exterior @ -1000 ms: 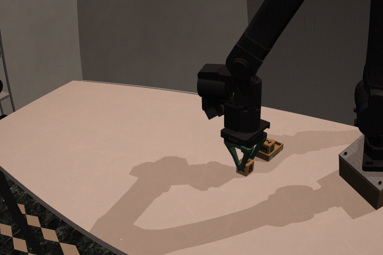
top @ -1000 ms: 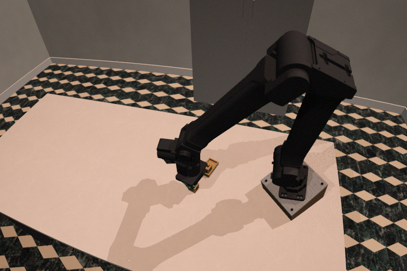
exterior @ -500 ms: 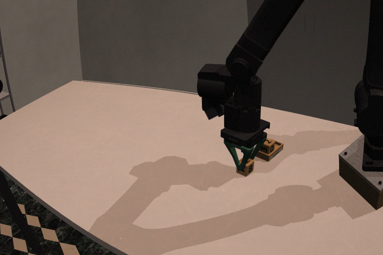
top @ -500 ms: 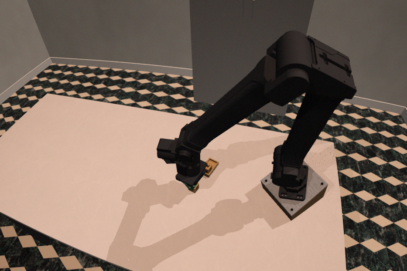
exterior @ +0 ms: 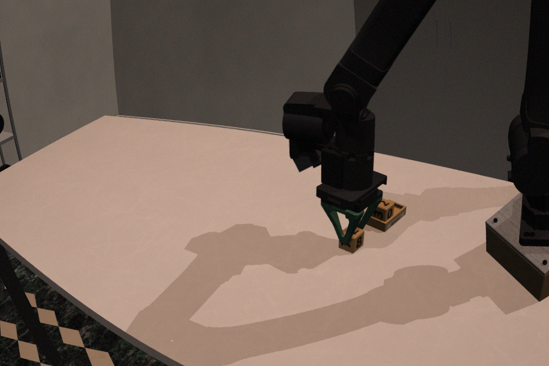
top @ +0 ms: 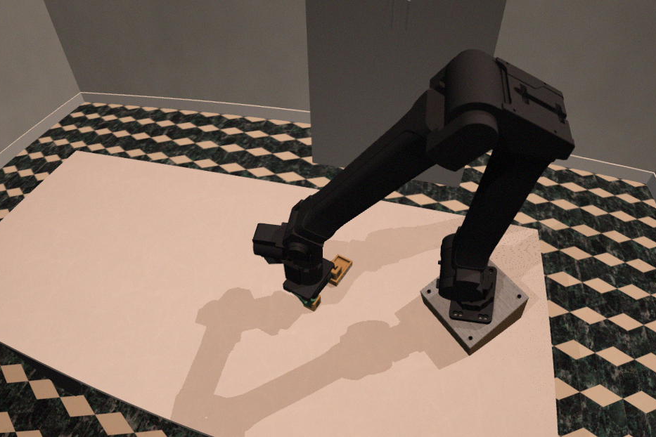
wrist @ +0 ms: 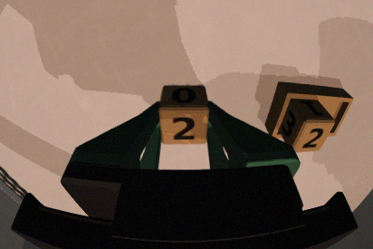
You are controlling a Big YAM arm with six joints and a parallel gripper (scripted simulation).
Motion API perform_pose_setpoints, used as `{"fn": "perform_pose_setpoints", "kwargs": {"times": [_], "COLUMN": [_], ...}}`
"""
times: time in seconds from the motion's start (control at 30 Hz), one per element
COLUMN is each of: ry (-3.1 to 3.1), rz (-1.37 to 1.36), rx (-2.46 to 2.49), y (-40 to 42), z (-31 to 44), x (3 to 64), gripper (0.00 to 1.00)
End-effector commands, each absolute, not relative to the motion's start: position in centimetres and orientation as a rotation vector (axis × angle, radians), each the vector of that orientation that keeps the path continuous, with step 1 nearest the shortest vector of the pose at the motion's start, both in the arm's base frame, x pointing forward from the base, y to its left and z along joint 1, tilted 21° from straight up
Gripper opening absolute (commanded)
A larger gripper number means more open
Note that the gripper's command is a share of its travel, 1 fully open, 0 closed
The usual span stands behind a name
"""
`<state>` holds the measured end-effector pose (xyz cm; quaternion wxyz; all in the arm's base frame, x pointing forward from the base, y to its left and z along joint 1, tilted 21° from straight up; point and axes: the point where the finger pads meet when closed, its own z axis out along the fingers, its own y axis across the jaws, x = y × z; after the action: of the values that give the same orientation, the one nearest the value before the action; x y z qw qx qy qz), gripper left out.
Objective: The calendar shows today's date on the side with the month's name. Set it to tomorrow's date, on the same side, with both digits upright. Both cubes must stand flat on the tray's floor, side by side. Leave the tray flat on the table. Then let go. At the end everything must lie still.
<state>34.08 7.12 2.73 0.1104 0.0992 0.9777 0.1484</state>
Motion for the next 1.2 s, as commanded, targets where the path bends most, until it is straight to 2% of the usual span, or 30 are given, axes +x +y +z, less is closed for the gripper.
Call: {"fn": "perform_pose_setpoints", "kwargs": {"times": [0.0, 0.47, 0.6, 0.67, 0.7, 0.87, 0.9, 1.17], "ry": [2.876, 2.876, 2.876, 2.876, 2.876, 2.876, 2.876, 2.876], "rz": [0.436, 0.436, 0.436, 0.436, 0.436, 0.436, 0.436, 0.436], "rx": [0.310, 0.310, 0.310, 0.310, 0.310, 0.310, 0.310, 0.310], "y": [6.91, 6.91, 6.91, 6.91, 6.91, 6.91, 6.91, 6.91], "z": [2.29, 2.29, 2.29, 2.29, 2.29, 2.29, 2.29, 2.29], "x": [34.35, 34.35, 34.35, 34.35, 34.35, 34.35, 34.35, 34.35], "gripper": [0.26, 0.26, 0.33, 0.33, 0.37, 0.41, 0.45, 0.45]}}
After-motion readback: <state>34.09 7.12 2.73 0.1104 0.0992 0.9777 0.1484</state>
